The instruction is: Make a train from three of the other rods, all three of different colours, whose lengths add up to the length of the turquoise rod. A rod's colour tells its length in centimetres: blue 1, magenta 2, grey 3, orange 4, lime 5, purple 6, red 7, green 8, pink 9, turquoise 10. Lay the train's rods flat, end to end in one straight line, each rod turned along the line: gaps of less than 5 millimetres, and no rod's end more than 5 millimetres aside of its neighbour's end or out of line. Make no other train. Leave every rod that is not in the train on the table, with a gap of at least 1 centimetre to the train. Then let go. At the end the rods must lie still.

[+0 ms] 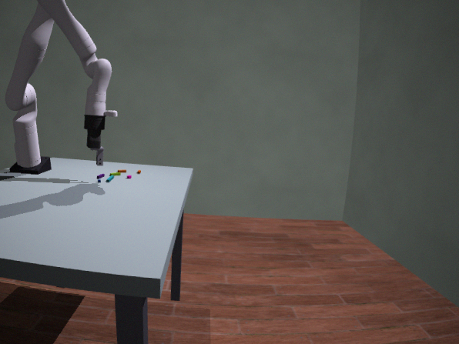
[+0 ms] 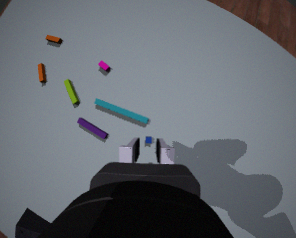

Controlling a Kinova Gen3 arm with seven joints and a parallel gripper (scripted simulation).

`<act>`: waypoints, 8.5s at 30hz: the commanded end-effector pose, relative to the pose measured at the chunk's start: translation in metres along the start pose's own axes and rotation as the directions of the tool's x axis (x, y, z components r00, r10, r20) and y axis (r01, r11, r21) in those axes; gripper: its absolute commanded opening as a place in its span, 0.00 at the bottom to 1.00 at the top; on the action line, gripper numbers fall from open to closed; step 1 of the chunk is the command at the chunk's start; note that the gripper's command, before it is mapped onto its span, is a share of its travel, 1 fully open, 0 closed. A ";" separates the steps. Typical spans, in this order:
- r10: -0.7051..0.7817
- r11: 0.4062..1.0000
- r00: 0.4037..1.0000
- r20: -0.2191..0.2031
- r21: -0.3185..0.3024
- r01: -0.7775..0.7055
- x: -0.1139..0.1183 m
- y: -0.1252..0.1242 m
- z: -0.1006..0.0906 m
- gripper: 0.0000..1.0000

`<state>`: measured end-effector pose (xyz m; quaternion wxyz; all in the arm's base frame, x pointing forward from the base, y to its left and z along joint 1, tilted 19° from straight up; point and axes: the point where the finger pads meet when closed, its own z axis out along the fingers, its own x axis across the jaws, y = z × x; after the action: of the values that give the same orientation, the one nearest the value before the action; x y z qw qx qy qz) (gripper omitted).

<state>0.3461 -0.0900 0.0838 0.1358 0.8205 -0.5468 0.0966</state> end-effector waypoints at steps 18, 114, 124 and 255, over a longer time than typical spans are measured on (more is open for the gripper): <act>-0.001 1.000 1.000 0.001 -0.001 0.001 0.000 0.000 0.023 0.54; -0.001 1.000 1.000 0.001 -0.001 0.001 0.000 -0.001 0.048 0.54; -0.001 1.000 1.000 0.001 -0.001 0.001 0.000 -0.001 0.048 0.54; -0.001 1.000 1.000 0.001 -0.001 0.001 0.000 -0.001 0.039 0.24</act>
<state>0.3428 -0.1033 0.0383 0.1394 0.8218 -0.5453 0.0892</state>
